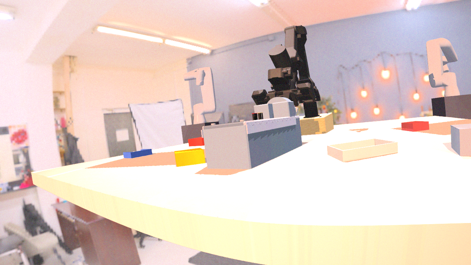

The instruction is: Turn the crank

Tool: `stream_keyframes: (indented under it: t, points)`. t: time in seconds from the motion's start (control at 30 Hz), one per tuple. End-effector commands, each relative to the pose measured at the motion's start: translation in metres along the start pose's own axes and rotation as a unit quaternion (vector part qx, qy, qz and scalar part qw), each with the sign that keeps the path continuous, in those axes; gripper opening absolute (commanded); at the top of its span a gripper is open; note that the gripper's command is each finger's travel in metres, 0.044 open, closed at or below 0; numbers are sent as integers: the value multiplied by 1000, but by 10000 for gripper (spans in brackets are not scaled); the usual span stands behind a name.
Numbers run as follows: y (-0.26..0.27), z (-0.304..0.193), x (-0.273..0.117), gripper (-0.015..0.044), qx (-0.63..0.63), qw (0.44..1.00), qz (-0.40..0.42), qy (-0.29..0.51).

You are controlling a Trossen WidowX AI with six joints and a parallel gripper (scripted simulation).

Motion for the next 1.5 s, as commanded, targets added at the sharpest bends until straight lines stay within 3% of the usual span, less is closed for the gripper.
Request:
stream_keyframes:
  t: [0.0, 1.47]
  points:
    - [4, 5, -7, 0, 1, 1000, 2, -6]
    - [31, 10, -14, 0, 2, 1000, 3, -6]
Point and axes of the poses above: the point midway between the two fingers, 35 mm back from their tips, its own x axis out along the fingers, its own y axis across the jaws, z = x × y, the point moved 3 cm from there along -x, back along the fingers, and after that the axes turned 6 degrees about x, right-handed, at the moved point
